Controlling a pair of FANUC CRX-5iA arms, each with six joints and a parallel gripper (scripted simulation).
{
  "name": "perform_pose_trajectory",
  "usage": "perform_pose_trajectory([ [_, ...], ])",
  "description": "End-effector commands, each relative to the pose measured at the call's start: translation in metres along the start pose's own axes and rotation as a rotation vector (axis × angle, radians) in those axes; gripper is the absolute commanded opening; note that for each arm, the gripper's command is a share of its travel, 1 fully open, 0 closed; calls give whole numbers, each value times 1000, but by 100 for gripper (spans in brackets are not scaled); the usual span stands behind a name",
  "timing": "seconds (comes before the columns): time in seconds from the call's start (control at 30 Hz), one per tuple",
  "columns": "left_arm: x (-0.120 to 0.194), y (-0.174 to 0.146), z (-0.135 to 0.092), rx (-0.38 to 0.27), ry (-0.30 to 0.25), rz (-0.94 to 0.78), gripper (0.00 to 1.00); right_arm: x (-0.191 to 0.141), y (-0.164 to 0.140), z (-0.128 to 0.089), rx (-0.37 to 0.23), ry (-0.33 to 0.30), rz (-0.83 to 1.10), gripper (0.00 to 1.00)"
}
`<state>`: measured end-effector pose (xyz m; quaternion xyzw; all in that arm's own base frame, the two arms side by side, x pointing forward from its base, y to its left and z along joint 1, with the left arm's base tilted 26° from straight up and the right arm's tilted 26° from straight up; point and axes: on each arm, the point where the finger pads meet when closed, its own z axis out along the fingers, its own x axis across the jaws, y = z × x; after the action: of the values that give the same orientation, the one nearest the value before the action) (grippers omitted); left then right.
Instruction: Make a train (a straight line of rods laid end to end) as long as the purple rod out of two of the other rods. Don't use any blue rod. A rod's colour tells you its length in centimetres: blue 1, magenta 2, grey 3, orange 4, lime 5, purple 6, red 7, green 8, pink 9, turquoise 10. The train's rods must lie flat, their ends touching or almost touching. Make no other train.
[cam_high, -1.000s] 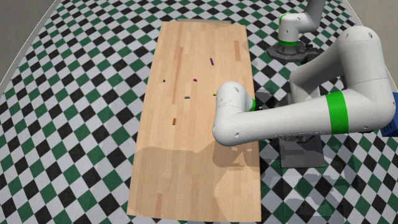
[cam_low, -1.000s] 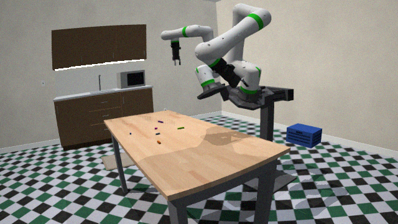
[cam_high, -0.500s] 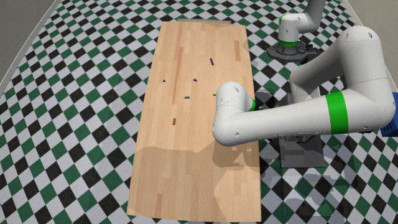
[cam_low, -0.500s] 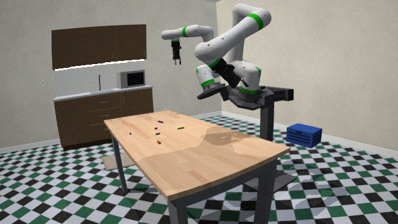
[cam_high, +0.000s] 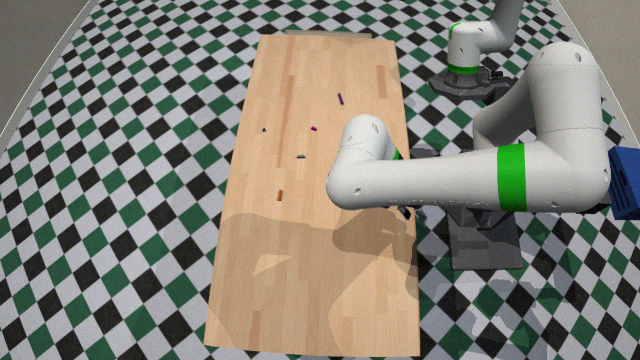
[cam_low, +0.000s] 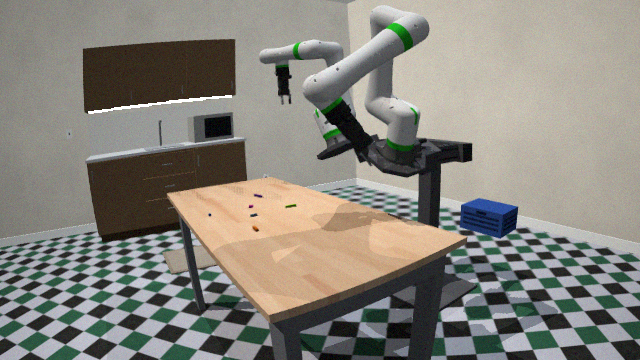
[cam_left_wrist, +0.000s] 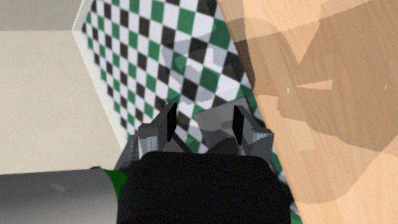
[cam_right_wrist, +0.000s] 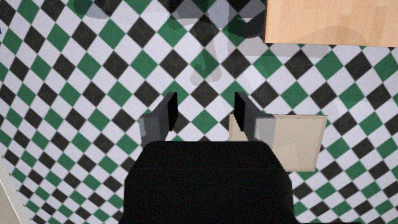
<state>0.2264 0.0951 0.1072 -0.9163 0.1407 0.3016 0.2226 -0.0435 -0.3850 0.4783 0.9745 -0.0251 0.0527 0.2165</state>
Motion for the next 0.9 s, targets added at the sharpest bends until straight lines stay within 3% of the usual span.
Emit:
perform_pose_trajectory([
  [0.0, 37, 3, -1, 44, 52, 153, 100, 0, 0, -1, -2, 0, 0, 100],
  [0.17, 60, 7, -3, 76, 81, 253, 100, 0, 0, -1, -2, 0, 0, 100],
  [0.2, 82, 13, -5, 107, 107, 348, 100, 0, 0, -1, -2, 0, 0, 100],
  [0.67, 179, 58, -16, 269, 212, 799, 100, 0, 0, -1, -2, 0, 0, 100],
  [0.73, 179, 58, -16, 269, 212, 799, 100, 0, 0, -1, -2, 0, 0, 100],
  [0.77, 198, 71, -18, 306, 230, 895, 100, 0, 0, -1, -2, 0, 0, 100],
  [0.87, 214, 84, -20, 340, 245, 981, 100, 0, 0, -1, -2, 0, 0, 100],
])
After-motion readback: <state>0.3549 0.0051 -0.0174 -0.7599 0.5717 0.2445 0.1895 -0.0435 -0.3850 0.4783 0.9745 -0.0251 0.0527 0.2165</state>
